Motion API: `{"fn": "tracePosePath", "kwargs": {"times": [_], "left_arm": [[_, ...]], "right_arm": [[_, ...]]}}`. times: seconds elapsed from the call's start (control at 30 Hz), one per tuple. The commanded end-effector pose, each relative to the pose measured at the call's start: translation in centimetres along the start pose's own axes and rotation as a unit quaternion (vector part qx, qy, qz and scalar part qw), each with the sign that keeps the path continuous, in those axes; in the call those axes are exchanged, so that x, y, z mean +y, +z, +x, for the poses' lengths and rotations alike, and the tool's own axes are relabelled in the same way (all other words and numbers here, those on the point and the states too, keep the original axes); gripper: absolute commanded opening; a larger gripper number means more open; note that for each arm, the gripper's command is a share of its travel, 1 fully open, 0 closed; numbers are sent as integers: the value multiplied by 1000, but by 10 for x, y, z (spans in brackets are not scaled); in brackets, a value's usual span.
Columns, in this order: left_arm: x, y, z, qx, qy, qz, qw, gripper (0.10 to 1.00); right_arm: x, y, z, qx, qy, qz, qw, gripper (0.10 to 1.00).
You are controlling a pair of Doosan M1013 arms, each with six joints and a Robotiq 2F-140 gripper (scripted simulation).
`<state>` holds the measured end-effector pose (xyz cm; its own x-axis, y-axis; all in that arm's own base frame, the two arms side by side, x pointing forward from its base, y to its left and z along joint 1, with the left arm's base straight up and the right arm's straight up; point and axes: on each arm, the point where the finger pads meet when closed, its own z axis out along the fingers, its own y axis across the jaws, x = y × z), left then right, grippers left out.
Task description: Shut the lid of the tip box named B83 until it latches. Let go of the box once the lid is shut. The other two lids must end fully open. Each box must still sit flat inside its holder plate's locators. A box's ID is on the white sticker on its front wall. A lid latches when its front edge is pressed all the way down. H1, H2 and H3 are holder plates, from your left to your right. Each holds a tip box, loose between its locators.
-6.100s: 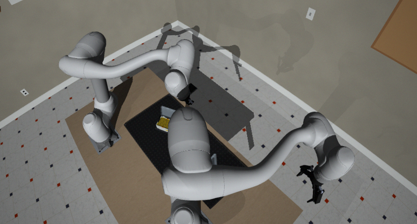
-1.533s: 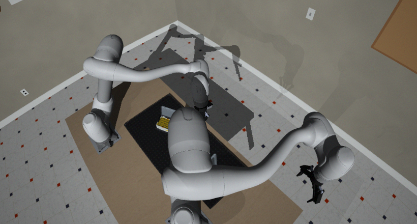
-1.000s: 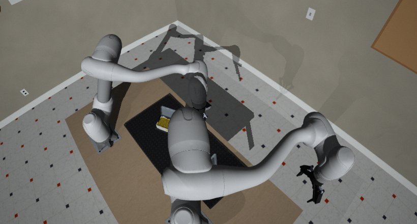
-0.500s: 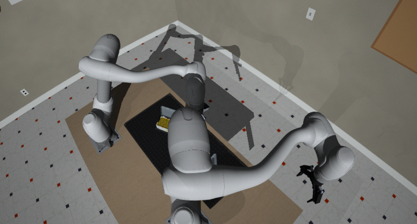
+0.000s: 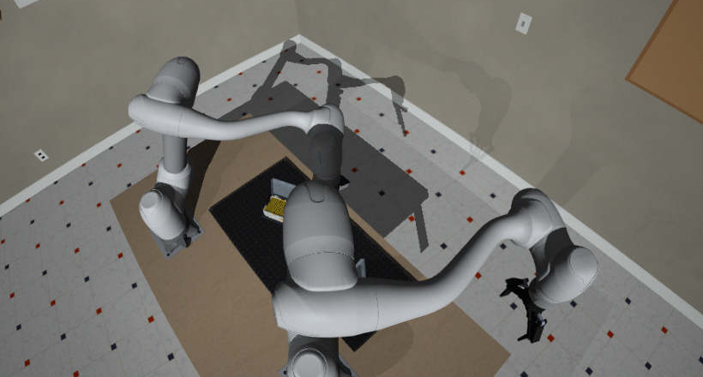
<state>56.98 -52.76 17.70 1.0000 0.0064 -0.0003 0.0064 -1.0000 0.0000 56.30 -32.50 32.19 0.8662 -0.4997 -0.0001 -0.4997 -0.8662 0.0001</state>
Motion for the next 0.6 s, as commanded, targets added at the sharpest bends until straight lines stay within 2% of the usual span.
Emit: {"fn": "tracePosePath", "kwargs": {"times": [0.0,0.57], "left_arm": [[0,-2,-5,1,0,0,1000,99],[0,-5,-24,1,0,0,1000,99]], "right_arm": [[0,-1,0,1,0,0,1000,1000],[0,-1,0,1,0,0,1000,1000]]}}
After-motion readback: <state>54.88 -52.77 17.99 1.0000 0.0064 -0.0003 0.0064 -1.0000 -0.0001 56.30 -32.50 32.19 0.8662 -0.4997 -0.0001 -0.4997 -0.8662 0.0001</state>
